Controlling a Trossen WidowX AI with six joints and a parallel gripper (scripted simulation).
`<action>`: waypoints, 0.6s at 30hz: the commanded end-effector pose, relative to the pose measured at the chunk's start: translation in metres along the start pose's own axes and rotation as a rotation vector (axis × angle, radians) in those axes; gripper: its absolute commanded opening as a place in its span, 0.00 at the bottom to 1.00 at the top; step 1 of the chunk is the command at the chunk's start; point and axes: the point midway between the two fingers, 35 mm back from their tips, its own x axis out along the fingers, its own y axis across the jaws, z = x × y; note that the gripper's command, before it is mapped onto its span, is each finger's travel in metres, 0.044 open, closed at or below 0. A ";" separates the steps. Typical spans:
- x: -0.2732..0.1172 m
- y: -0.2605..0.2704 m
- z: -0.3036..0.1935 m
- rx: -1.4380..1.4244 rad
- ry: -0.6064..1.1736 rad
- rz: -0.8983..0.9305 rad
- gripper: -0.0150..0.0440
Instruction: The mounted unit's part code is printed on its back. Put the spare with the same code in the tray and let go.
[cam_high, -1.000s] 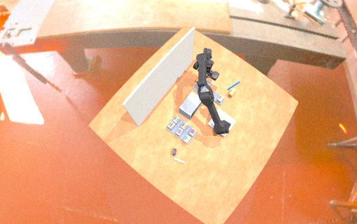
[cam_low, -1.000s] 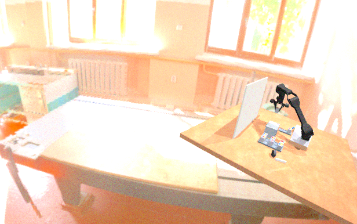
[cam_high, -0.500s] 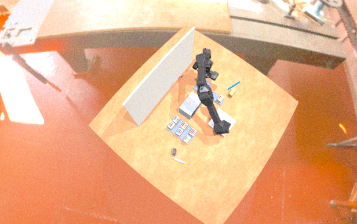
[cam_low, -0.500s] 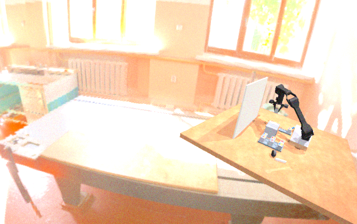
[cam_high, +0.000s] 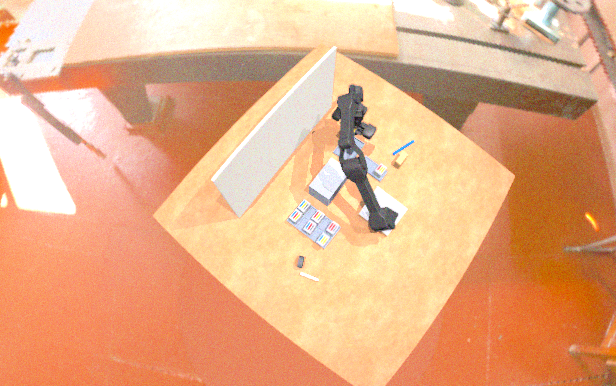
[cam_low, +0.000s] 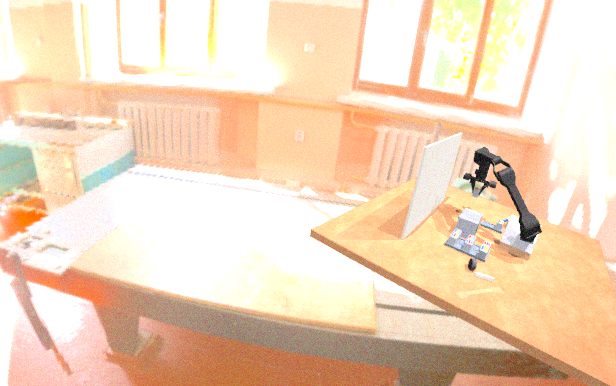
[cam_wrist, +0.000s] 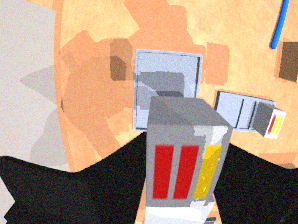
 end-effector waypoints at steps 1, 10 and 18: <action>0.003 0.001 0.000 0.005 0.002 0.005 0.25; 0.010 0.002 0.001 0.005 0.002 0.005 0.25; 0.016 0.003 0.001 0.005 0.001 0.005 0.25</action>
